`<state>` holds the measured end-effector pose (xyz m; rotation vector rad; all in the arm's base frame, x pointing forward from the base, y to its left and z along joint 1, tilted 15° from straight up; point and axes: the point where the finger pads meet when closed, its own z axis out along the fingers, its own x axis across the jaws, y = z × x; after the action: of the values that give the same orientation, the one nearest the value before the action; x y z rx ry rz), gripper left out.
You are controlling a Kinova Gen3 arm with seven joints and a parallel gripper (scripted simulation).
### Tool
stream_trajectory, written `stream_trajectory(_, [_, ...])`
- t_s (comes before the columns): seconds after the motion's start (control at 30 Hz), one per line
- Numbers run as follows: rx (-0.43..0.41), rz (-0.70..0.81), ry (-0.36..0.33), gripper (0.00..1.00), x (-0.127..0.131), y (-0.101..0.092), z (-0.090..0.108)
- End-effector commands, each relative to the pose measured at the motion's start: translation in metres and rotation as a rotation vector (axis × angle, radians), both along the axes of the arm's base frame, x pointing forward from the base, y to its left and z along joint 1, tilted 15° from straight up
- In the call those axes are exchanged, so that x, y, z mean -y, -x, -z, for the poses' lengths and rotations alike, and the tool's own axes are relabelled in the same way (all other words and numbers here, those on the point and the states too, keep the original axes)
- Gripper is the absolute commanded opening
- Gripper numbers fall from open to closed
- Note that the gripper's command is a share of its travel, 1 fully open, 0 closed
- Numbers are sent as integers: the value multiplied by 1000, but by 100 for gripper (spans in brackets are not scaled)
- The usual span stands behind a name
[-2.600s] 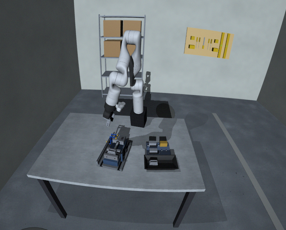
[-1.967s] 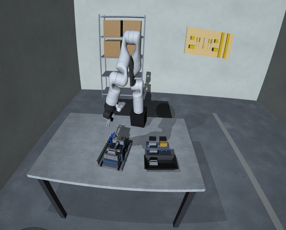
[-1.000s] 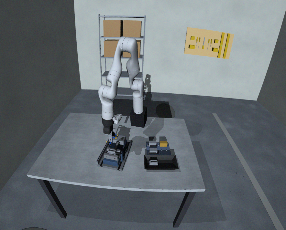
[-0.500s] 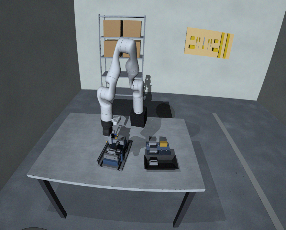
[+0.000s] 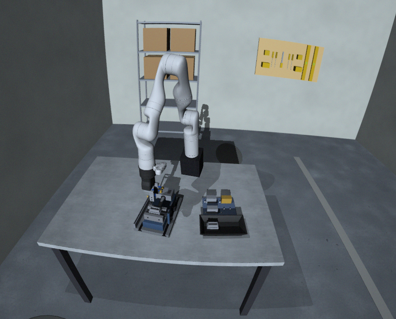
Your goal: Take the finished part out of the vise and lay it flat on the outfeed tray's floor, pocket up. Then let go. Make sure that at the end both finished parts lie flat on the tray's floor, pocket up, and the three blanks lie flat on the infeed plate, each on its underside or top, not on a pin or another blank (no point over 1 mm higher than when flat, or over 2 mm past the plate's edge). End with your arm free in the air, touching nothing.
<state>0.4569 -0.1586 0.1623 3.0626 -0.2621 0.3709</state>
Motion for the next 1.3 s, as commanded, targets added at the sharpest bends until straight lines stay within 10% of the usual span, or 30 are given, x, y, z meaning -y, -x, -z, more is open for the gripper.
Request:
stream_trajectory(0.0, [15, -2, -5, 100, 2, -6, 2])
stream_trajectory(0.67, [24, -3, -11, 100, 3, -9, 3])
stream_trajectory(0.7, [25, -3, -10, 0, 3, -9, 2])
stream_trajectory(1.27, [25, -3, -10, 0, 3, -9, 2])
